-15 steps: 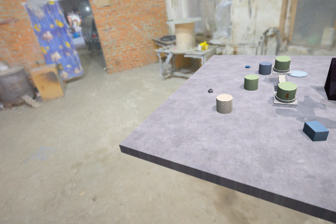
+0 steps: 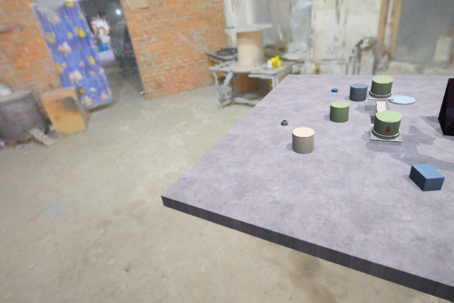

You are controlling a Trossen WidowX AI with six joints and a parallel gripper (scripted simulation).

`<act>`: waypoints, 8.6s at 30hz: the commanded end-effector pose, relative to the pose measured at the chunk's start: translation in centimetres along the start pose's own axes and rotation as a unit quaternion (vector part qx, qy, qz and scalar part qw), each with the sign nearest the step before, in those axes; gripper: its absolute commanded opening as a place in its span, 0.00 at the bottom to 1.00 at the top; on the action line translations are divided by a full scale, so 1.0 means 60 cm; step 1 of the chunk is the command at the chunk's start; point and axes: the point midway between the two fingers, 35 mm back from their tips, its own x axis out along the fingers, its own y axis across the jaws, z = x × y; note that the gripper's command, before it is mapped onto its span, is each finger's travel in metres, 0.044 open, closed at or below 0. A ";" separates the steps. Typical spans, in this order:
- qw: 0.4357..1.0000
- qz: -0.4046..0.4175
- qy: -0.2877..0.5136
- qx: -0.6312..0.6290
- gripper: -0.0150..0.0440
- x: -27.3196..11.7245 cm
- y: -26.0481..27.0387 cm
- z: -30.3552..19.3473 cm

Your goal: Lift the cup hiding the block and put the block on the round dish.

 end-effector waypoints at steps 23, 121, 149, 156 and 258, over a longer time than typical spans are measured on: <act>0.950 -0.058 -0.255 0.171 1.00 0.075 -0.103 0.097; 0.078 0.397 -0.681 0.611 1.00 0.054 -0.326 0.174; -0.032 0.692 -0.350 0.631 1.00 -0.096 -0.438 0.201; -0.070 0.725 -0.248 0.639 1.00 -0.145 -0.459 0.216; -0.099 0.730 -0.204 0.644 0.25 -0.179 -0.502 0.281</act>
